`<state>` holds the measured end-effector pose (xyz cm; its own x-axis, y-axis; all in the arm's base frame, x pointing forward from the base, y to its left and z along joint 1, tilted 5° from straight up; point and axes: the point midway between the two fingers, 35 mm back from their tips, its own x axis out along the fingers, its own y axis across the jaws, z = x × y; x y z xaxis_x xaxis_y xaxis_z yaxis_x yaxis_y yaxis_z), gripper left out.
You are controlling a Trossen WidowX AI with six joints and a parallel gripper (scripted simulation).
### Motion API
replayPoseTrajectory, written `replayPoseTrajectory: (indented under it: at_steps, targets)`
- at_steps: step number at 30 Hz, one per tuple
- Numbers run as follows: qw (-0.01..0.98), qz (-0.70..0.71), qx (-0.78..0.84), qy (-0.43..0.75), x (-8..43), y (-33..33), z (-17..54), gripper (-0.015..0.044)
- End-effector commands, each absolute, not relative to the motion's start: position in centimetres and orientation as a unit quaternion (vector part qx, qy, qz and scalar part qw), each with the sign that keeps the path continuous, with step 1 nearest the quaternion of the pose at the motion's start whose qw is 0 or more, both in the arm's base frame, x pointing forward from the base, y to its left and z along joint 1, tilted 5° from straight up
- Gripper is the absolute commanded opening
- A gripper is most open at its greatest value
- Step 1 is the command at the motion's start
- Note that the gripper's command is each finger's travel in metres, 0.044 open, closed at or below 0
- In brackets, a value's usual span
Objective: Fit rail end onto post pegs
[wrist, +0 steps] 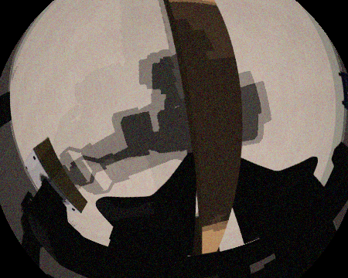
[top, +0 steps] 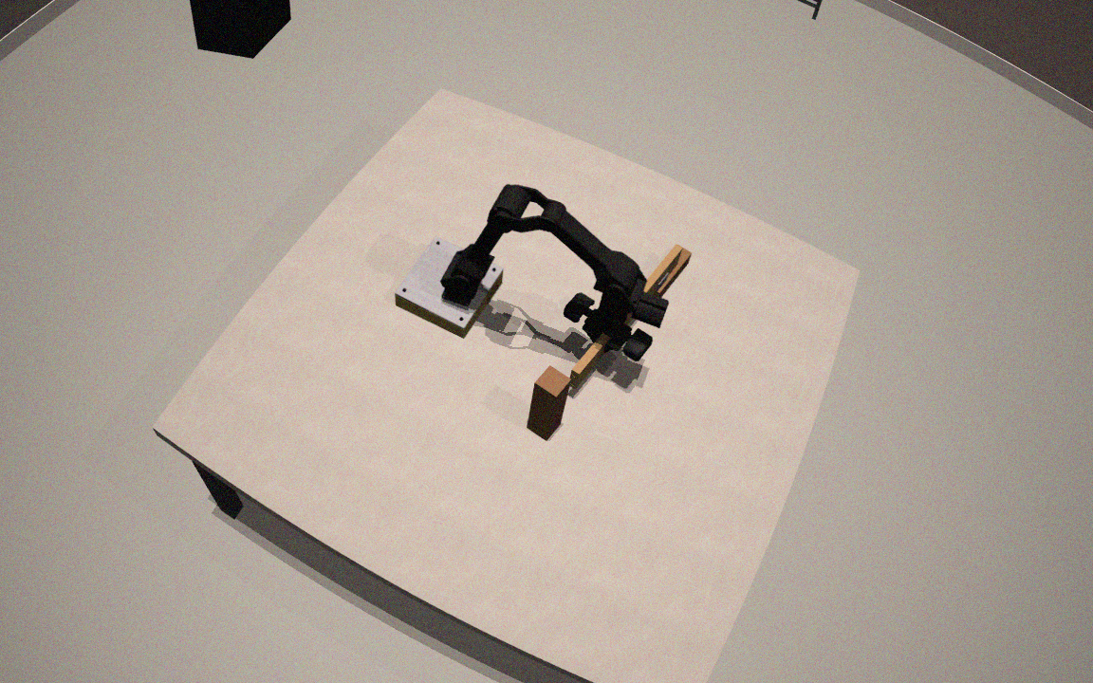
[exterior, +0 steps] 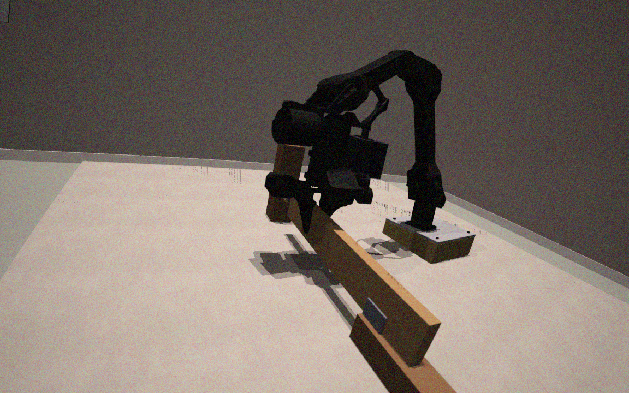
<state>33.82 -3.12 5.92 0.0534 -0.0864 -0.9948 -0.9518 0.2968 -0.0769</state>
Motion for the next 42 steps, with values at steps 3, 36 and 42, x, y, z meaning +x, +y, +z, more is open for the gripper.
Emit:
replayPoseTrajectory:
  at_steps: [3, 36, 42]
  targets:
    - [0.568, 0.381, -0.453, 0.572, 33.72, -3.04, 6.18, 0.0]
    - [0.568, 0.381, -0.453, 0.572, 33.62, -3.01, 6.13, 0.0]
    - [0.568, 0.381, -0.453, 0.572, 33.64, -3.03, 6.06, 0.0]
